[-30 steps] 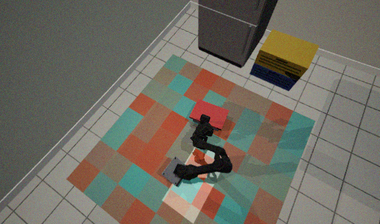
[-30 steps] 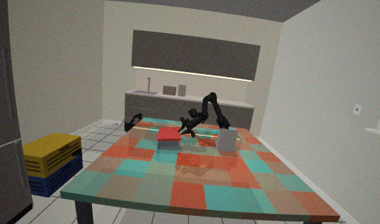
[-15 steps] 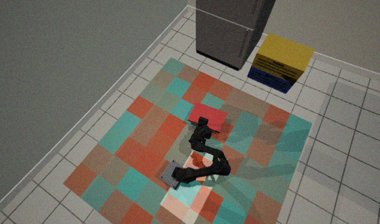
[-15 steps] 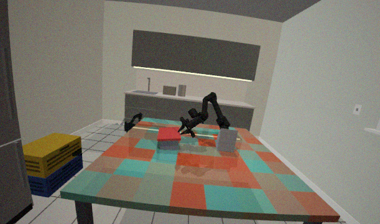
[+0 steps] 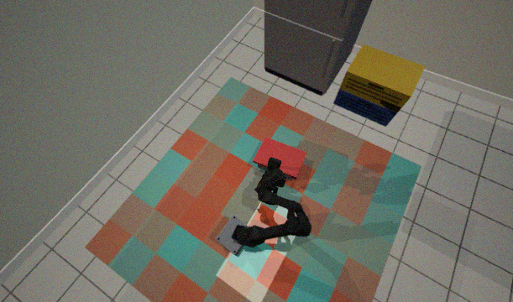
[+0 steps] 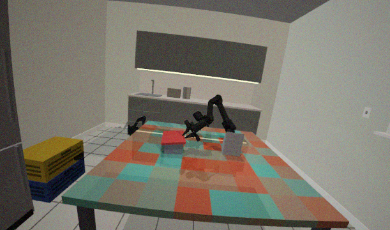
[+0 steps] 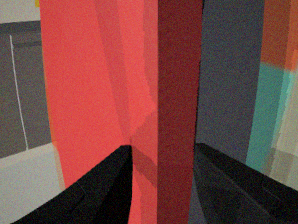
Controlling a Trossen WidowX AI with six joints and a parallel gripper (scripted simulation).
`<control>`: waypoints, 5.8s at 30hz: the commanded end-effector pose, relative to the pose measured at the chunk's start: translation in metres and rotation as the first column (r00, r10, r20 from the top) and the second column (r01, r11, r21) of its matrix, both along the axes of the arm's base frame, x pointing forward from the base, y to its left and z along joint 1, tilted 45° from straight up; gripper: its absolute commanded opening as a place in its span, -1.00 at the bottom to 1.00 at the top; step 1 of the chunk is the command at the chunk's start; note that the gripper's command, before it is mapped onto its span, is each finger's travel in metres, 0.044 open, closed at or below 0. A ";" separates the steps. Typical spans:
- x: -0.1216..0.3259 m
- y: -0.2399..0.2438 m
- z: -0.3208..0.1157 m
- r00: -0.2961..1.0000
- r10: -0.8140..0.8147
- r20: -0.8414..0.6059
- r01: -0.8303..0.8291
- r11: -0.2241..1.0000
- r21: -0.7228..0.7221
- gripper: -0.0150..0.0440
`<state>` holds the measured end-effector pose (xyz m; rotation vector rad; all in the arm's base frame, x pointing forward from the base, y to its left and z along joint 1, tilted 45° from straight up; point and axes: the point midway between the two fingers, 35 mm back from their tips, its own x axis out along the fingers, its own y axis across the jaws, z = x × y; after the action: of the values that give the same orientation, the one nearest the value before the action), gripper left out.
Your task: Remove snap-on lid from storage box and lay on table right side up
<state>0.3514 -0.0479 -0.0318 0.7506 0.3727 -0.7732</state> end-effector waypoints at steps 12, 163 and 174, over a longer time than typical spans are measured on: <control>0.002 0.000 0.000 1.000 0.002 -0.002 -0.002 1.000 0.000 -0.49; 0.045 0.105 0.088 1.000 -0.001 0.001 0.001 1.000 0.003 -0.49; 0.043 0.121 0.073 1.000 -0.001 0.002 0.001 1.000 0.004 -0.49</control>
<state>0.3923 0.0644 0.0407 0.7451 0.3817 -0.7873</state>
